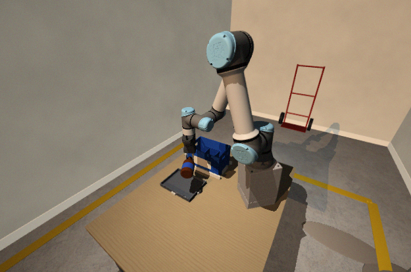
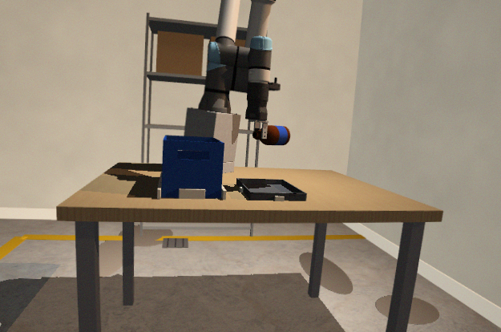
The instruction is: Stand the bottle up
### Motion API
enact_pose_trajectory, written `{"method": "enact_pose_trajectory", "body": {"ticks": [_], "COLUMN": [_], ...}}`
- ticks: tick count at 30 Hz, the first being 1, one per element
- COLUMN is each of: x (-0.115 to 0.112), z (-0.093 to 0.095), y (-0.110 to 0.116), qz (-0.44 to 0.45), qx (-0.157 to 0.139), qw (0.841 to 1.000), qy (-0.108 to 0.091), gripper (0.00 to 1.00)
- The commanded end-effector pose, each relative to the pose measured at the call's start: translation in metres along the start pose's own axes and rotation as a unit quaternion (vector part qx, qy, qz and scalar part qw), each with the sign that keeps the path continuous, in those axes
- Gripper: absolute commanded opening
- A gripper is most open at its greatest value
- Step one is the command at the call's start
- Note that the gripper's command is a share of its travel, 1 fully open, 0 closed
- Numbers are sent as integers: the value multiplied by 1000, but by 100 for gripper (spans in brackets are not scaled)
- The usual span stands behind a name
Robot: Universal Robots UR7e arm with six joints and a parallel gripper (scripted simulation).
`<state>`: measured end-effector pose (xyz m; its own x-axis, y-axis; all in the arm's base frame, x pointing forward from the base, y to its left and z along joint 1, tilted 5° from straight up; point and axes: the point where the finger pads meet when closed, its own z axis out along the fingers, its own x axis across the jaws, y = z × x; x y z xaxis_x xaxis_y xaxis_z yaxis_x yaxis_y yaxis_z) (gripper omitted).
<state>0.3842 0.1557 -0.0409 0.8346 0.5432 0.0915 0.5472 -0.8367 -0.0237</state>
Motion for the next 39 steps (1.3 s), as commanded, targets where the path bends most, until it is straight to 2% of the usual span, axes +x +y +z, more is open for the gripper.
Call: {"method": "enact_pose_trajectory", "body": {"ticks": [1,20,39], "x": [0,0,0], "z": [0,0,0], "y": [0,0,0], "qz": [-9,-121,-128], "qx": [0,0,0], "qw": [1000,993,992], "qy": [1,1,1], "gripper": [0,0,0]}}
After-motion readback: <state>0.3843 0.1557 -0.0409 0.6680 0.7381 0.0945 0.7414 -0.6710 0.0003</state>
